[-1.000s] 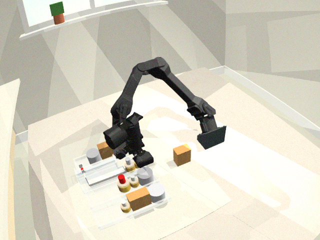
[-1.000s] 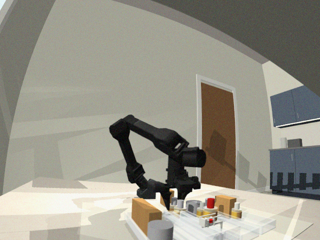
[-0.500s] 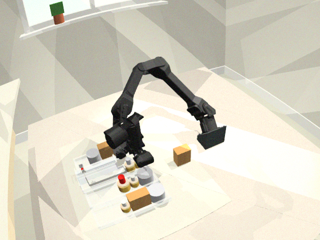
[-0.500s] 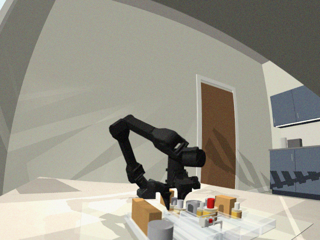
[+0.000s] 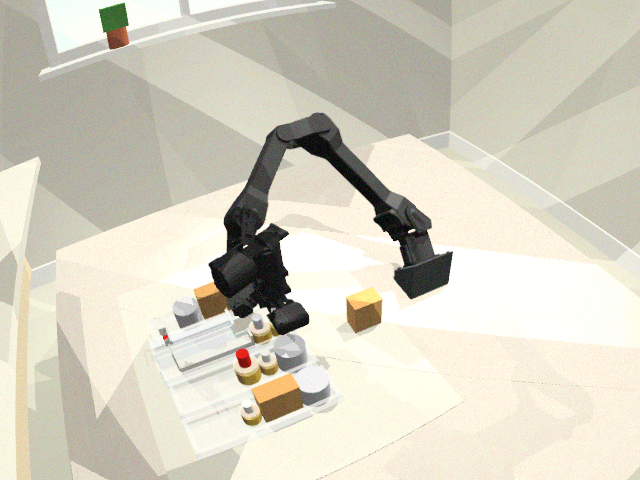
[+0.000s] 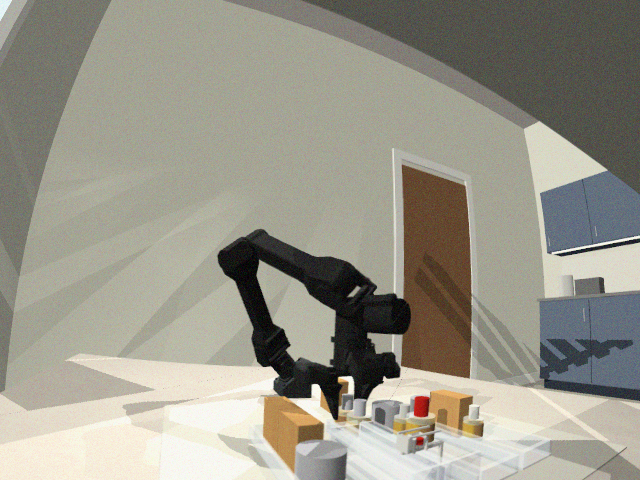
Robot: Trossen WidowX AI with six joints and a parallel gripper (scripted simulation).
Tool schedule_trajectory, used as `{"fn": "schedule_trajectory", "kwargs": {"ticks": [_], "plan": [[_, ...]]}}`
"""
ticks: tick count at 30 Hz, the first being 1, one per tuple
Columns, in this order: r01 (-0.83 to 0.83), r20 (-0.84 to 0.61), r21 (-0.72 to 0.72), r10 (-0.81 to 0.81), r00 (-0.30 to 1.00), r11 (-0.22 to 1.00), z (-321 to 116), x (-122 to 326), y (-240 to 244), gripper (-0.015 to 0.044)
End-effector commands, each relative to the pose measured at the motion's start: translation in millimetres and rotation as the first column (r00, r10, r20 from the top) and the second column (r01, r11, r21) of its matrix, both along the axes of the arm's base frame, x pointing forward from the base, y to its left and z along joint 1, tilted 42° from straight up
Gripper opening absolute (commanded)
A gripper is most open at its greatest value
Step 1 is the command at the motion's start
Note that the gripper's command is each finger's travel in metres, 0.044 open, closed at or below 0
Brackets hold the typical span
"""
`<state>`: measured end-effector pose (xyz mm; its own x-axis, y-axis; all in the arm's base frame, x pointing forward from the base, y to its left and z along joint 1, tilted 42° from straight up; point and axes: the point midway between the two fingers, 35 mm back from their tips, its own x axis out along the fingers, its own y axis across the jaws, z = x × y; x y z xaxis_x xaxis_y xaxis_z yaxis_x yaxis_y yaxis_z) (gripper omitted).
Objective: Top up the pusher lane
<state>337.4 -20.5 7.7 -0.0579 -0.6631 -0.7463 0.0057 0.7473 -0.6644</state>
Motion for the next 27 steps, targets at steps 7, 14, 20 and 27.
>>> {"fn": "schedule_trajectory", "kwargs": {"ticks": [7, 14, 20, 27], "plan": [[-0.001, 0.008, -0.005, 0.002, 1.000, 1.000, 0.4, -0.5, -0.7, 0.0000], [-0.001, 0.008, -0.005, 0.002, 1.000, 1.000, 0.0, -2.7, 0.2, 0.0000], [-0.001, 0.008, -0.005, 0.002, 1.000, 1.000, 0.0, -2.7, 0.2, 0.0000], [-0.001, 0.008, -0.005, 0.002, 1.000, 1.000, -0.2, -2.0, 0.2, 0.0131]]}}
